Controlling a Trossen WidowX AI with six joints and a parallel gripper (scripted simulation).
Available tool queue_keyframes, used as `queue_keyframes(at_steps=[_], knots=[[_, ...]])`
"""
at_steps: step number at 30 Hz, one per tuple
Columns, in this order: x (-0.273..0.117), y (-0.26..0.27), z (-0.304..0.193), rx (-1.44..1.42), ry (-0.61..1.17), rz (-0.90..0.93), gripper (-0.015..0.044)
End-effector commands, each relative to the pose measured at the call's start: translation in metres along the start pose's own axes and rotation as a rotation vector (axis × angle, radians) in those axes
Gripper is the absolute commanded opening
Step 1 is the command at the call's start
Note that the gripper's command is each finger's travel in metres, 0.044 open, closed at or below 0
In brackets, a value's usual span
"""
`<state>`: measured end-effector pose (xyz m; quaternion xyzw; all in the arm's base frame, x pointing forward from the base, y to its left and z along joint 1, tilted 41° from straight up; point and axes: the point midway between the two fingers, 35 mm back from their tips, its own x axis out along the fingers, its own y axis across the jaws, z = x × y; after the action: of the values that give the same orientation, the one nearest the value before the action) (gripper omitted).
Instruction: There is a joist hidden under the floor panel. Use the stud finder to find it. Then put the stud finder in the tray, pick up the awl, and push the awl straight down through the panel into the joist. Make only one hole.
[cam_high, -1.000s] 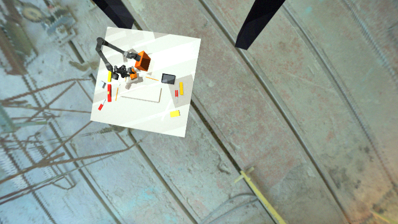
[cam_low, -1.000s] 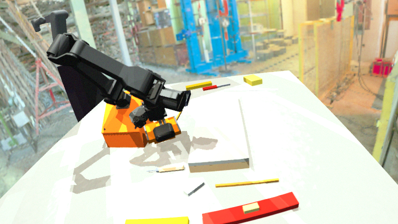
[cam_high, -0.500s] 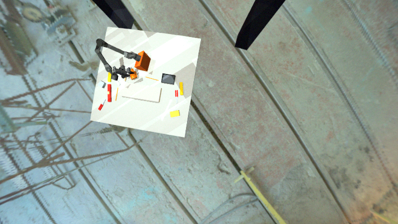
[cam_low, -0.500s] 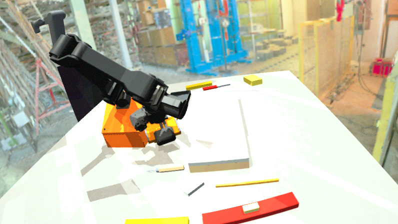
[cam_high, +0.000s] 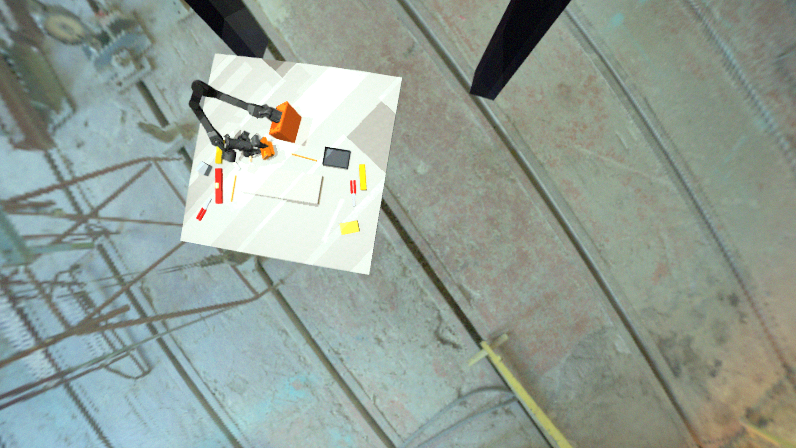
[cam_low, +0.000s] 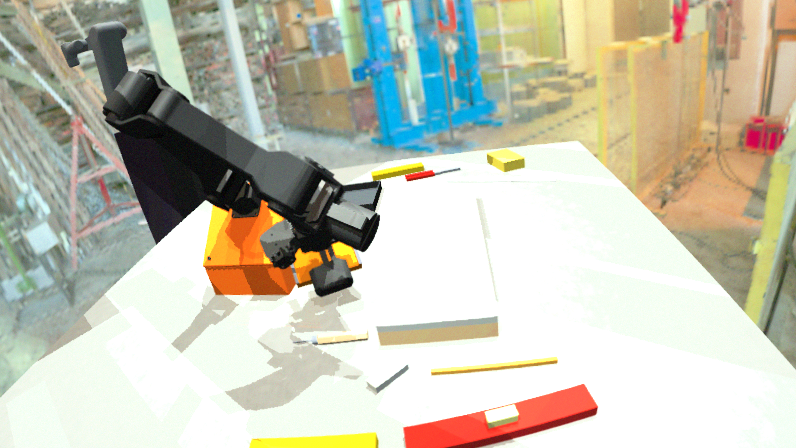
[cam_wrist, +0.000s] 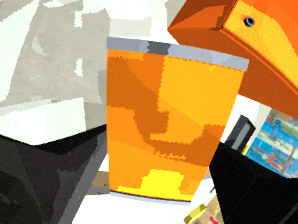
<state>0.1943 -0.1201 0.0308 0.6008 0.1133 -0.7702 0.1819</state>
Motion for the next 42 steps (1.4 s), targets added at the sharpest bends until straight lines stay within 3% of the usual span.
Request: queue_keyframes(at_steps=[1,32,42], knots=[[0.000,0.000,-0.001,-0.003,0.002,-0.034,0.0000],[0.000,0.006,-0.001,0.016,0.009,-0.259,0.0000],[0.011,0.016,0.000,0.018,0.008,-0.252,0.0000]])
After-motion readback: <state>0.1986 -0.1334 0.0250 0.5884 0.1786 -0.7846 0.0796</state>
